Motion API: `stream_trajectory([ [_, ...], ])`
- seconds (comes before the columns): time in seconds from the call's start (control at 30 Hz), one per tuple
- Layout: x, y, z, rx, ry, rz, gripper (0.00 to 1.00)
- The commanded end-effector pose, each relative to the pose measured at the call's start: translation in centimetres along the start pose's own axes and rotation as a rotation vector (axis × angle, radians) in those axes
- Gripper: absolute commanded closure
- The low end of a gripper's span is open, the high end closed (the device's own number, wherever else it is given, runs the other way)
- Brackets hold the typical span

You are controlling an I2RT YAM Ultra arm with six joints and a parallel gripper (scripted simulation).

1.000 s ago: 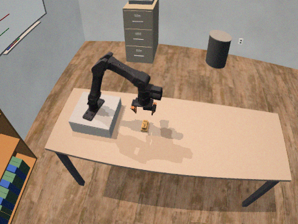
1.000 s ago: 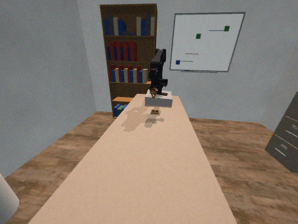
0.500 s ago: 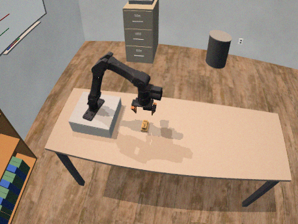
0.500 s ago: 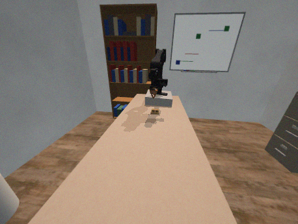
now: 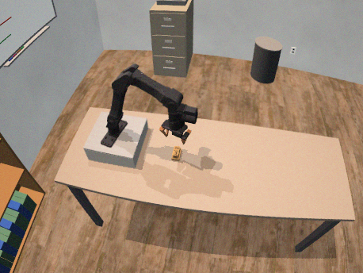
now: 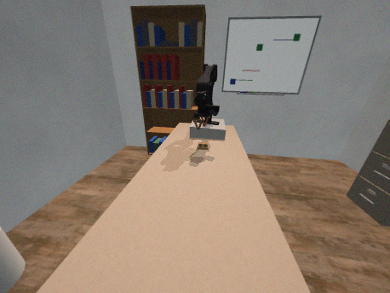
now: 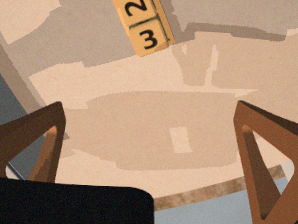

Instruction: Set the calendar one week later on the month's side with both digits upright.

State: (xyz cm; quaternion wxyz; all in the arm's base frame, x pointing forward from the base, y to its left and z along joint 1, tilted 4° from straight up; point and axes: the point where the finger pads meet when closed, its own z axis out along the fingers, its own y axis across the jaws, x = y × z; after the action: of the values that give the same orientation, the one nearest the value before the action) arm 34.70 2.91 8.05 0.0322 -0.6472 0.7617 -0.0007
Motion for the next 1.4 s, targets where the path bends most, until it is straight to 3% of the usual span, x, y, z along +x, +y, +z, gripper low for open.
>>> stream_trajectory([
  [0.0, -0.2, -0.2, -0.3, 0.011, -0.012, 0.159, 0.00],
  [0.23, -0.2, -0.2, 0.2, 0.010, -0.013, 0.426, 0.00],
  [0.33, -0.2, -0.2, 0.3, 0.010, -0.013, 0.441, 0.00],
  [0.4, -0.2, -0.2, 0.5, 0.010, -0.014, 0.574, 0.00],
  [0.83, -0.2, -0.2, 1.4, 0.007, -0.016, 1.028, 0.00],
  [0.9, -0.2, -0.2, 1.4, 0.007, -0.016, 1.028, 0.00],
  [0.97, -0.2, -0.2, 1.6, 0.006, -0.017, 1.156, 0.00],
  [1.37, -0.2, -0.2, 2.4, 0.003, -0.019, 1.560, 0.00],
])
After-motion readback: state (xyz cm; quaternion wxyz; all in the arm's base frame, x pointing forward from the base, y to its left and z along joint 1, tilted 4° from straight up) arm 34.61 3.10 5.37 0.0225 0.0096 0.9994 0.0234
